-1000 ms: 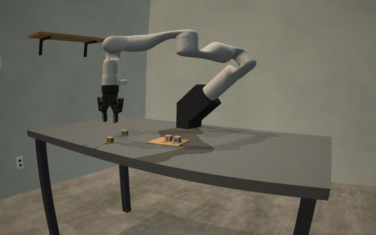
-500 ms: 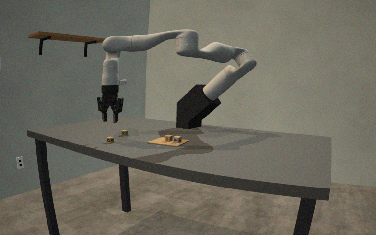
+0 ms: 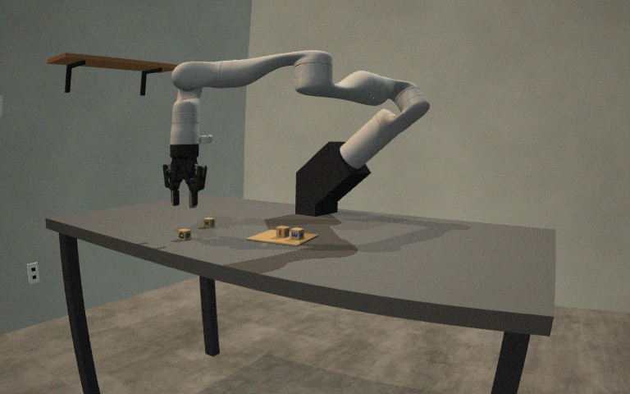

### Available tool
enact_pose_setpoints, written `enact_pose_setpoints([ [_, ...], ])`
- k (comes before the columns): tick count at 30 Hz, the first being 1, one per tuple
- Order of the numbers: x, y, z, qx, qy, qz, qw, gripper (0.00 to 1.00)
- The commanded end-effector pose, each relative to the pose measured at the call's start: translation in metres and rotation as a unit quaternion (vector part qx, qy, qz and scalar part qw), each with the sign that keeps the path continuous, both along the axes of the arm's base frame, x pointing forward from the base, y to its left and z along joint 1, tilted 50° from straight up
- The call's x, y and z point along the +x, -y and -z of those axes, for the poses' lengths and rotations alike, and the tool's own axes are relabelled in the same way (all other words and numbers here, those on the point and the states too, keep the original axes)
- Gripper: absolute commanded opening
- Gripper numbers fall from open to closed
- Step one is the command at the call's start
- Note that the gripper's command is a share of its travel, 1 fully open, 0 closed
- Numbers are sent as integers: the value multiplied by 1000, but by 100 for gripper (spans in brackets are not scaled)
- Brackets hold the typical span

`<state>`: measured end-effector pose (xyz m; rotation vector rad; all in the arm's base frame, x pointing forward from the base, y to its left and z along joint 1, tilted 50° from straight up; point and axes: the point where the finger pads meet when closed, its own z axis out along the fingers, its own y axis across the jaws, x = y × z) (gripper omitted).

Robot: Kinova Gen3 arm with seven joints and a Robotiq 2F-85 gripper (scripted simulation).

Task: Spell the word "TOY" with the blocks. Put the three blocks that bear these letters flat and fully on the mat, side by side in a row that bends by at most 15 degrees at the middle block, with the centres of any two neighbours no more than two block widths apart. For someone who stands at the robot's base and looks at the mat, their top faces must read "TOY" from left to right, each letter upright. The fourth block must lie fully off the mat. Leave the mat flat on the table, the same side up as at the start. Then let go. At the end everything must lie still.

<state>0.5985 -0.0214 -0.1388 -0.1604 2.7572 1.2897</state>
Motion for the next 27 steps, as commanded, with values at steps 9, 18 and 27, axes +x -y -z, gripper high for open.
enact_pose_setpoints([
  [9,1,-7,6,0,0,0,1000,62],
  [18,1,-17,15,0,0,0,1000,62],
  [27,2,-25,22,0,0,0,1000,62],
])
